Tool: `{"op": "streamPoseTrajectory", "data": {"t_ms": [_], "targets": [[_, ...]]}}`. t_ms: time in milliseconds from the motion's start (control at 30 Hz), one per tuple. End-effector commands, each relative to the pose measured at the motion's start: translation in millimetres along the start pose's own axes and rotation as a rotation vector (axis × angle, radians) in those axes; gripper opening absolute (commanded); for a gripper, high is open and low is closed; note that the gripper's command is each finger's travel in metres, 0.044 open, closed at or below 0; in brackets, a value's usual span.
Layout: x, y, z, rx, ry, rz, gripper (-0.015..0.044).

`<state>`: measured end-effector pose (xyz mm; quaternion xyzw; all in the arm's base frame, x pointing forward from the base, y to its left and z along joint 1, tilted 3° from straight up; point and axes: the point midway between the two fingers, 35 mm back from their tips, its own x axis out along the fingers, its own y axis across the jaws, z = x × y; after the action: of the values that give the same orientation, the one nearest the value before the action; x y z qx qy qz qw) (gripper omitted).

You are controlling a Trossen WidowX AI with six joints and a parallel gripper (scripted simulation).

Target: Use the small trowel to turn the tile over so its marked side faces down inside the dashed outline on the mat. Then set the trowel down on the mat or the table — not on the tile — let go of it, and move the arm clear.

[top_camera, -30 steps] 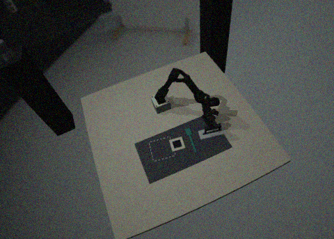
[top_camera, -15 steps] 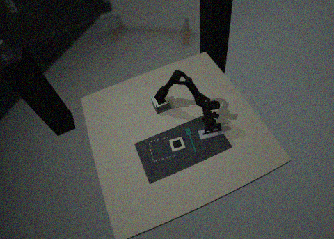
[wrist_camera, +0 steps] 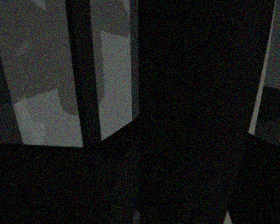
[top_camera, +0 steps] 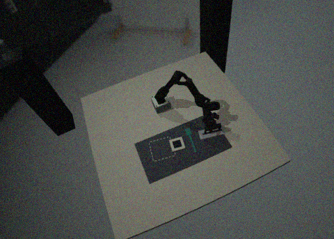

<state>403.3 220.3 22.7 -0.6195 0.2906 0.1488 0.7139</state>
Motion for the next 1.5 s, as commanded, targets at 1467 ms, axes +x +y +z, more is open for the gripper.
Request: {"op": "streamPoseTrajectory", "data": {"t_ms": [1467], "targets": [[-16, -54, -57, 0.024, -0.049, 0.020, 0.0000]]}}
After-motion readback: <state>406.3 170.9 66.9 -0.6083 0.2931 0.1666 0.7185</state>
